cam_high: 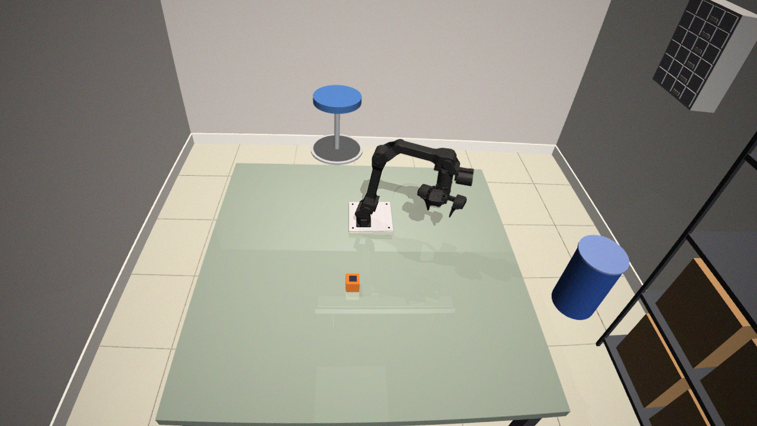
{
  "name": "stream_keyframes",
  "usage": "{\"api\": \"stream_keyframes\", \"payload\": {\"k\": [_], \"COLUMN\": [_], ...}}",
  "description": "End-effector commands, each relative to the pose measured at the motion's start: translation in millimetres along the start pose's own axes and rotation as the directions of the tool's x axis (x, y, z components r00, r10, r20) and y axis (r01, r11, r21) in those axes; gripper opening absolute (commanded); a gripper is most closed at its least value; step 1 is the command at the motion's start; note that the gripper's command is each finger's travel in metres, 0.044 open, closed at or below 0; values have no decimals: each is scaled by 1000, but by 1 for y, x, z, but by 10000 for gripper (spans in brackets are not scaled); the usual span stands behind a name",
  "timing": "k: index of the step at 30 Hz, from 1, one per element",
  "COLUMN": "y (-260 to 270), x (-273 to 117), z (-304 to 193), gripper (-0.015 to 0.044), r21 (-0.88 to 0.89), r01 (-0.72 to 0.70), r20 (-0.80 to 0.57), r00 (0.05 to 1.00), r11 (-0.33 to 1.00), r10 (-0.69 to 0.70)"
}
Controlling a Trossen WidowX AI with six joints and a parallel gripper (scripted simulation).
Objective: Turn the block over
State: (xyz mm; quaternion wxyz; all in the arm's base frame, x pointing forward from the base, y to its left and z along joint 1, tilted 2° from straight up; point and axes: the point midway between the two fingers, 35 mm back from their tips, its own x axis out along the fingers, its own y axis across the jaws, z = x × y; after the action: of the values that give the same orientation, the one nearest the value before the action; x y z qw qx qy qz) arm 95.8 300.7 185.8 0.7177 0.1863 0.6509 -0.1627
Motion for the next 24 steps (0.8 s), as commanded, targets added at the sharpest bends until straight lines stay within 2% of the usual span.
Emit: {"api": "stream_keyframes", "payload": {"k": [1, 12, 24], "y": [10, -8, -84], "x": [16, 38, 60], "z": [67, 190, 310], "gripper": [440, 440, 440], "r21": [-86, -213, -373], "r01": [27, 43, 52], "r20": [-4, -12, -27], "r00": [1000, 999, 997], "r11": [996, 976, 926], "r10": [-27, -47, -67]}}
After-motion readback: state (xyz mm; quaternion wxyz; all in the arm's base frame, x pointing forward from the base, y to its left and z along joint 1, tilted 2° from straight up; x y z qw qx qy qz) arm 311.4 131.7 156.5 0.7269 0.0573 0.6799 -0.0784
